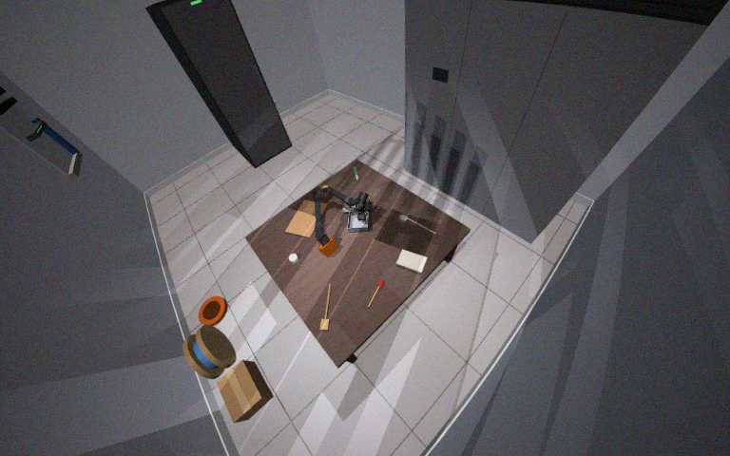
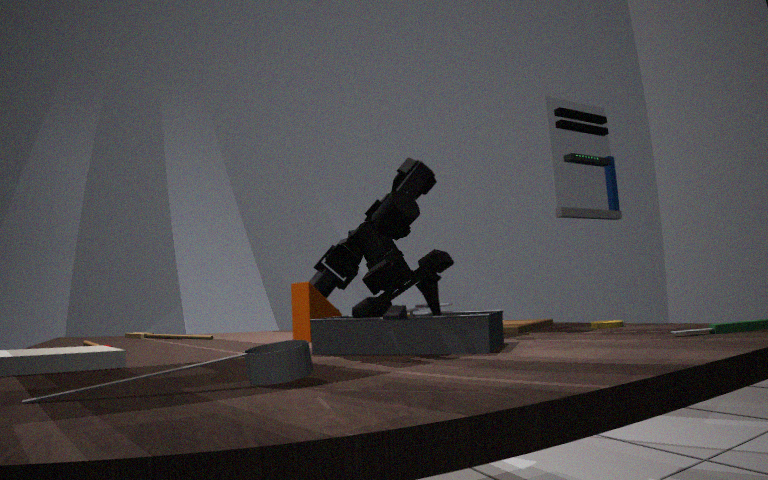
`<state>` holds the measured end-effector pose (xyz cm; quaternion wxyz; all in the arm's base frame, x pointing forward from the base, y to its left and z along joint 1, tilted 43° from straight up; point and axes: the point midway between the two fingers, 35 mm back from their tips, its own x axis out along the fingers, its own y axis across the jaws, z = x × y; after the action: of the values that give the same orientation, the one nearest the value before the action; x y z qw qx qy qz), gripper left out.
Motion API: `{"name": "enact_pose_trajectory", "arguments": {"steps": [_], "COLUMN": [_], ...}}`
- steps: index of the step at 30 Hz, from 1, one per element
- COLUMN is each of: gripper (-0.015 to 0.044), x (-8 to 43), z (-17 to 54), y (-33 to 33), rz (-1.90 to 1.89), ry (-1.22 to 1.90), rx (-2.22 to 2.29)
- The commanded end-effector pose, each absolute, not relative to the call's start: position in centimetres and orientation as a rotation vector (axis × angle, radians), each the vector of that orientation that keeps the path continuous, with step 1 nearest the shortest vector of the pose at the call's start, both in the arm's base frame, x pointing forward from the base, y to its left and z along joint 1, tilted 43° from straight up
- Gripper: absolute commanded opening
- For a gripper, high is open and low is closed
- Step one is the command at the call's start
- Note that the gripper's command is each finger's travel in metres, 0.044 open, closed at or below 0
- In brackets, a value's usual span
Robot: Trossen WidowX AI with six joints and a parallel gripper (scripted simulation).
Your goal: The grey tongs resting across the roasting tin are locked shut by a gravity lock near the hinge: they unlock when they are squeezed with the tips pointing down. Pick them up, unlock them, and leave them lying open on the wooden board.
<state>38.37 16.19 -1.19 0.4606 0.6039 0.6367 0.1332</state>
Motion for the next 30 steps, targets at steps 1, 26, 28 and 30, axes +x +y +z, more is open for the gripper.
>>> {"name": "enact_pose_trajectory", "arguments": {"steps": [1, 26, 28, 30], "gripper": [0.0181, -0.0150, -0.0150, -0.0150], "x": [38.4, 39.5, 39.8, 39.9], "z": [-1.1, 1.6, 3.2, 4.3], "y": [16.2, 13.5, 12.1, 11.2], "rz": [0.329, 0.318, 0.315, 0.315], "ry": [1.566, 1.570, 1.571, 1.572], "rx": [1.485, 1.481, 1.483, 1.485]}}
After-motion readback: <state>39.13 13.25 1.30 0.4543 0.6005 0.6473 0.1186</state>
